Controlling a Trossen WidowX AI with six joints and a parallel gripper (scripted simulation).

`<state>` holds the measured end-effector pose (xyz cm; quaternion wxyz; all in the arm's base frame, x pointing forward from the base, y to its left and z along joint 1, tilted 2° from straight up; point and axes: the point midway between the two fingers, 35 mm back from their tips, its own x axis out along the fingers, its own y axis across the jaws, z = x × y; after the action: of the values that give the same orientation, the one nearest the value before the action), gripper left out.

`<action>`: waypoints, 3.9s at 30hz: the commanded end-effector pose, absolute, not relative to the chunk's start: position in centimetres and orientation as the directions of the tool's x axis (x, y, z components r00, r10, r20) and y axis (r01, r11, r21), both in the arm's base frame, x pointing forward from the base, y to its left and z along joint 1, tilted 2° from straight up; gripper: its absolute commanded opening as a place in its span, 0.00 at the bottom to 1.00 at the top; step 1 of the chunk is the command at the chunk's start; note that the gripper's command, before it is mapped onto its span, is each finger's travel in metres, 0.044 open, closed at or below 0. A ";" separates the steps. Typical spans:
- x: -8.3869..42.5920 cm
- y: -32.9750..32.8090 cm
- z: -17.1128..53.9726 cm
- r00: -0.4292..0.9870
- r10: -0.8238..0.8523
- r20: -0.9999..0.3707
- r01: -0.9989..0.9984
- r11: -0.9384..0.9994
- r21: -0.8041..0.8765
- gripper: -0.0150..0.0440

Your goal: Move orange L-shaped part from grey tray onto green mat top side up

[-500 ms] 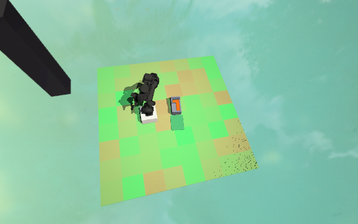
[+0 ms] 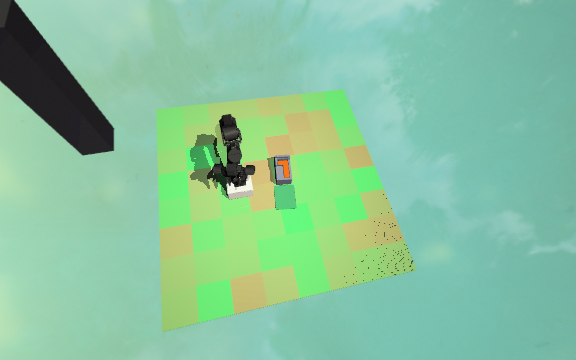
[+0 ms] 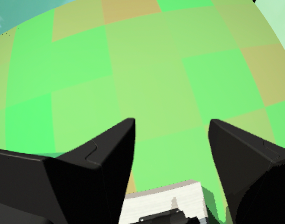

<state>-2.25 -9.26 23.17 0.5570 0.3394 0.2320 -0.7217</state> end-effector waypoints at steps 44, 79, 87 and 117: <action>28.1 10.8 8.9 0.006 -0.022 -1.000 0.151 0.988 -0.020 0.56; 28.1 10.6 -1.3 0.005 -0.022 -1.000 0.151 0.988 -0.021 0.56; 28.0 10.5 -1.9 0.005 -0.022 -1.000 0.151 0.988 -0.021 0.56; 28.2 11.7 -0.5 0.006 -0.021 -1.000 0.151 0.988 -0.020 0.56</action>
<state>28.02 11.09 -1.27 0.7060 0.0453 0.7041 -0.0614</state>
